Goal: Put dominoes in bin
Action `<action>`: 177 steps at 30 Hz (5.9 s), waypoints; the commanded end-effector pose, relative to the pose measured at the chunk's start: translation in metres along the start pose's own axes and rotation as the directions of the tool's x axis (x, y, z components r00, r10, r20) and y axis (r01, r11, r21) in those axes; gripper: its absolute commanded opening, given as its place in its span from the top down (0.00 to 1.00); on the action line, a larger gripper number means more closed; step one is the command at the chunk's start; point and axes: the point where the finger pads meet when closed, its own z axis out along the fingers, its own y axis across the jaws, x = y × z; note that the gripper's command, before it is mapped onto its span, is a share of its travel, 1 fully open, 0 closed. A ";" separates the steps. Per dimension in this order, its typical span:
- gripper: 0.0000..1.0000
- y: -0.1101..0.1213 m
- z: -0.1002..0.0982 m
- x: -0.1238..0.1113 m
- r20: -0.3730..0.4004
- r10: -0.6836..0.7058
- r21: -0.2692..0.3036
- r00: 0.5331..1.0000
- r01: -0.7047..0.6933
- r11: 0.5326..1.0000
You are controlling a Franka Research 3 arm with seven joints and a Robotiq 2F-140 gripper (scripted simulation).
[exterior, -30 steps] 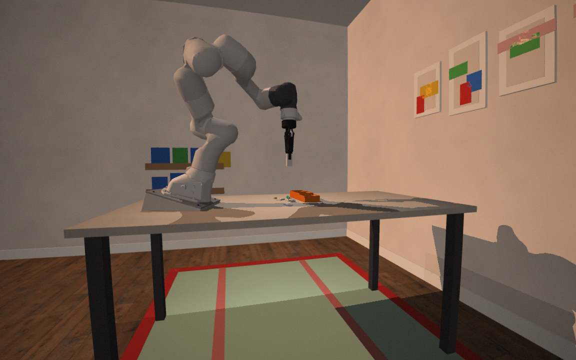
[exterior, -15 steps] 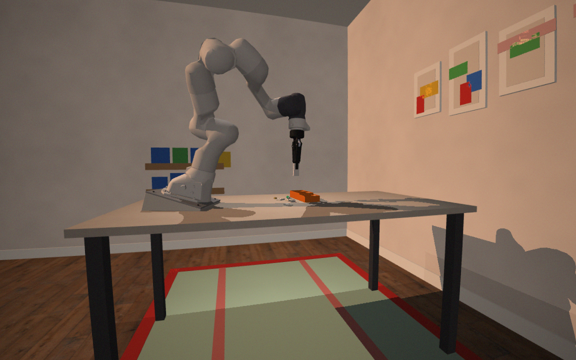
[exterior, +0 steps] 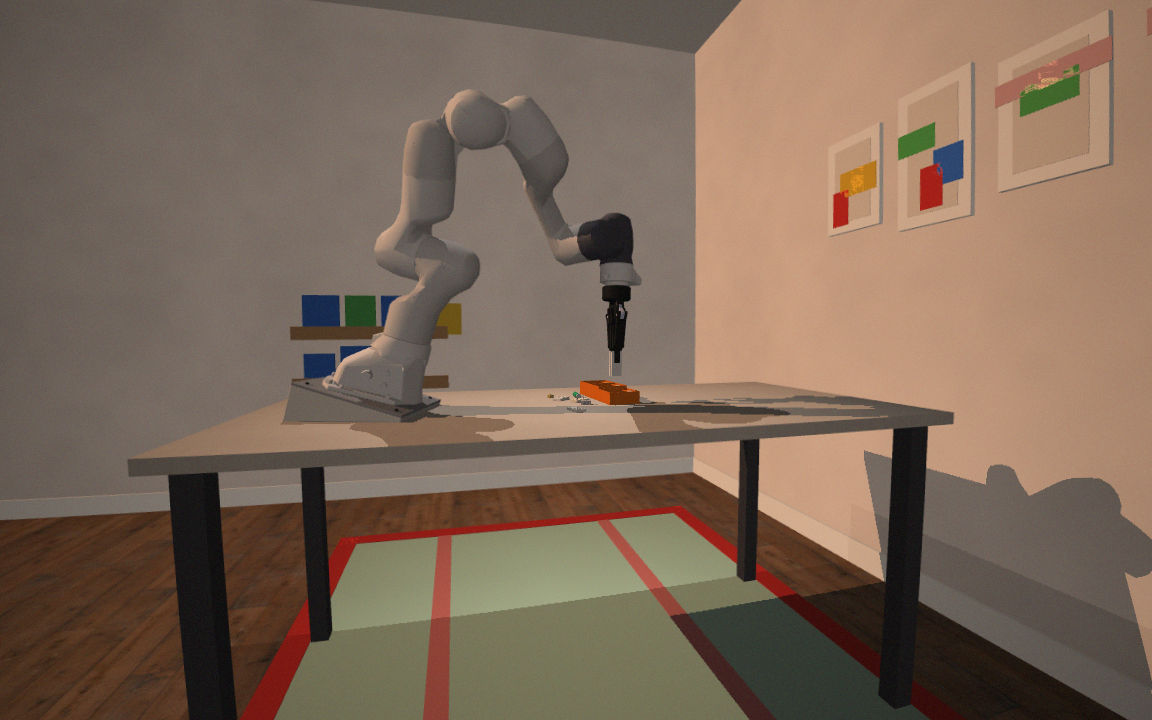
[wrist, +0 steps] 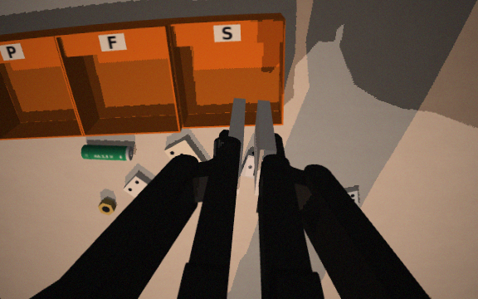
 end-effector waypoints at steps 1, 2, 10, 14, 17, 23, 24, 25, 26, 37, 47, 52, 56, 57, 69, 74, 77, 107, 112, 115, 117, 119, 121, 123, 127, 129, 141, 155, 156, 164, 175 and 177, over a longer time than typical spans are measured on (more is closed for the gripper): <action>0.95 -0.009 0.002 0.014 -0.023 -0.022 0.028 1.000 0.022 0.999; 0.95 -0.009 0.002 0.014 -0.023 -0.022 0.028 1.000 0.022 0.999; 0.95 -0.009 0.002 0.014 -0.023 -0.022 0.028 1.000 0.022 0.999; 0.95 -0.009 0.002 0.014 -0.023 -0.022 0.028 1.000 0.022 0.999; 0.95 -0.009 0.002 0.014 -0.023 -0.022 0.028 1.000 0.022 0.999; 0.95 -0.009 0.002 0.014 -0.023 -0.022 0.028 1.000 0.022 0.999; 0.95 -0.009 0.002 0.014 -0.023 -0.022 0.028 1.000 0.022 0.999; 0.95 -0.009 0.002 0.014 -0.023 -0.022 0.028 1.000 0.022 0.999; 0.95 -0.009 0.002 0.014 -0.023 -0.022 0.028 1.000 0.022 0.999; 0.95 -0.009 0.018 0.014 -0.023 -0.022 0.028 1.000 0.022 0.999; 0.95 -0.010 0.040 0.015 -0.023 -0.022 0.028 1.000 0.022 0.999; 0.95 -0.010 0.053 0.015 -0.023 -0.022 0.028 1.000 0.022 0.999; 0.95 -0.010 0.055 0.015 -0.023 -0.022 0.028 1.000 0.022 0.999; 0.95 -0.010 0.055 0.015 -0.023 -0.022 0.028 1.000 0.022 0.999; 0.95 -0.010 0.055 0.015 -0.023 -0.022 0.028 1.000 0.022 0.999; 0.95 -0.010 0.055 0.015 -0.023 -0.022 0.028 1.000 0.022 0.999; 0.95 -0.010 0.055 0.015 -0.023 -0.022 0.028 1.000 0.022 0.999; 0.95 -0.010 0.055 0.015 -0.023 -0.022 0.028 1.000 0.022 0.999; 0.95 -0.010 0.055 0.015 -0.023 -0.022 0.028 1.000 0.022 0.999; 0.95 -0.010 0.055 0.015 -0.023 -0.022 0.028 1.000 0.022 0.999; 0.95 -0.010 0.055 0.015 -0.023 -0.022 0.028 1.000 0.022 0.999; 0.95 -0.010 0.055 0.015 -0.023 -0.022 0.028 1.000 0.022 0.999; 0.95 -0.010 0.055 0.015 -0.023 -0.022 0.028 1.000 0.022 0.999; 0.95 -0.010 0.055 0.015 -0.023 -0.022 0.028 1.000 0.022 0.999; 0.95 -0.010 0.055 0.015 -0.023 -0.022 0.028 1.000 0.022 0.999; 0.95 -0.010 0.055 0.015 -0.023 -0.022 0.028 1.000 0.022 0.999; 0.95 -0.010 0.055 0.015 -0.023 -0.022 0.028 1.000 0.022 0.999; 0.95 -0.010 0.049 0.015 -0.023 -0.022 0.028 1.000 0.022 0.999; 0.95 -0.010 0.048 0.015 -0.023 -0.022 0.028 1.000 0.022 0.999; 0.95 -0.010 0.040 0.015 -0.023 -0.022 0.028 1.000 0.022 0.999; 0.95 -0.010 0.025 0.015 -0.023 -0.022 0.028 1.000 0.022 0.999; 0.95 -0.009 0.021 0.015 -0.023 -0.022 0.028 1.000 0.022 0.999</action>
